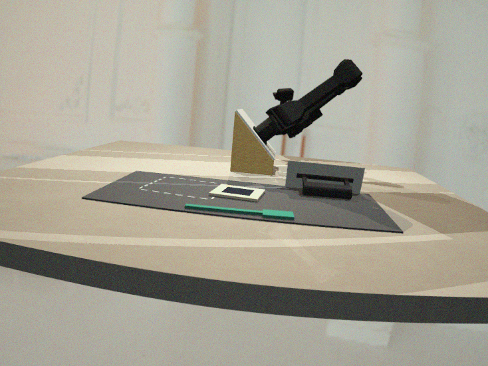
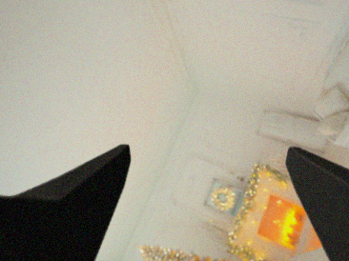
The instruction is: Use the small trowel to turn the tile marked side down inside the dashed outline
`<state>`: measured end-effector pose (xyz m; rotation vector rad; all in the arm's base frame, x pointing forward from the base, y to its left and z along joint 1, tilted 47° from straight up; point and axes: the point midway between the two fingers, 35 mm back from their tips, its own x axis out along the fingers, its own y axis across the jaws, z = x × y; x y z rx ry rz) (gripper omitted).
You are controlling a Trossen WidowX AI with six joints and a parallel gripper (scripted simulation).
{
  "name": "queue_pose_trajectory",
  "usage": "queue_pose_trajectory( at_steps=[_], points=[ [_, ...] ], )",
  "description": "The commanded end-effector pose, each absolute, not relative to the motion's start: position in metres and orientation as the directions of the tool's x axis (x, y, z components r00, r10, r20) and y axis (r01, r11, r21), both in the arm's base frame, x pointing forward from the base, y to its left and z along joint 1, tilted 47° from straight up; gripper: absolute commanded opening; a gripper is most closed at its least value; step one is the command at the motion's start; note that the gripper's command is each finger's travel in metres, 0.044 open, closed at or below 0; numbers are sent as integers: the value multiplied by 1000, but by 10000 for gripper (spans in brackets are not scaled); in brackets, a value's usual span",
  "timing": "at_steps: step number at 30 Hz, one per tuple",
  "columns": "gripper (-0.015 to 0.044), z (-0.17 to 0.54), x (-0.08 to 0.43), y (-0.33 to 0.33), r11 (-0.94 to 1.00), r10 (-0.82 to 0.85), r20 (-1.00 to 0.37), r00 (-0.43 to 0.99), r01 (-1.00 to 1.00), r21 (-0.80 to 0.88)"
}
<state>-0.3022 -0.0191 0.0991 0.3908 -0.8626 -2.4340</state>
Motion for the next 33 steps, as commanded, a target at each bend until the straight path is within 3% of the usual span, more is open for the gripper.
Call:
queue_pose_trajectory(
  at_steps=[1, 12, 33],
  points=[
    [374, 99, -302, -19, -661, -561, -93, -822, 379, 648],
    [100, 121, -323, 43, -816, -375, -63, -925, 297, 496],
    [100, 189, -310, 200, -987, 133, 30, -991, -130, 98]
  ],
)
